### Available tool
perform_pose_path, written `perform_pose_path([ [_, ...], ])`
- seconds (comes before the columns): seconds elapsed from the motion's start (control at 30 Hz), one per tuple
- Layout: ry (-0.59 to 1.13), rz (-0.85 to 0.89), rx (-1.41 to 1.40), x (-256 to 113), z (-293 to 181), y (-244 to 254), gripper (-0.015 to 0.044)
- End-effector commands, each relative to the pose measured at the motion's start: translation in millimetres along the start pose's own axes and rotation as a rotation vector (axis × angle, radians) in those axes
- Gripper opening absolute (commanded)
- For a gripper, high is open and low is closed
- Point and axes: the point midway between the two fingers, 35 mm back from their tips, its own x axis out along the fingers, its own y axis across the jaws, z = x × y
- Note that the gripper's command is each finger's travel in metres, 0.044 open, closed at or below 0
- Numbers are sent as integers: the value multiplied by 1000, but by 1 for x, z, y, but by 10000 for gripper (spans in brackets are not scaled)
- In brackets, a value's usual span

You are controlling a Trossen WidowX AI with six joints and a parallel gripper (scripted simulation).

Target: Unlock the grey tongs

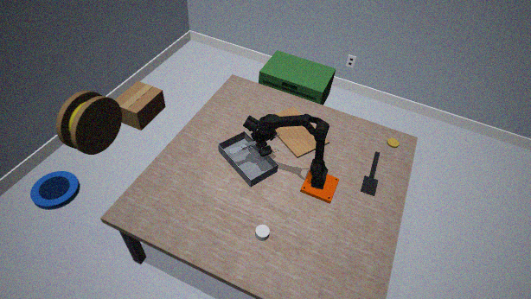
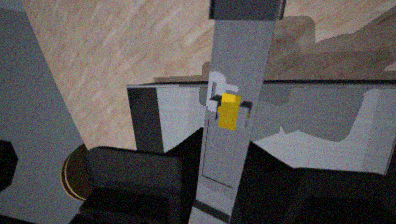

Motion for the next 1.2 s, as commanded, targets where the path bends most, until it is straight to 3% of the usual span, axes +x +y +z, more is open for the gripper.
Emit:
perform_pose_path([
  [0.0,14,-73,-44,-2,-1,2,-150],
  [0.57,79,-395,-192,-6,3,-6,-150],
  [1.17,94,-400,-296,-5,22,11,-150],
])
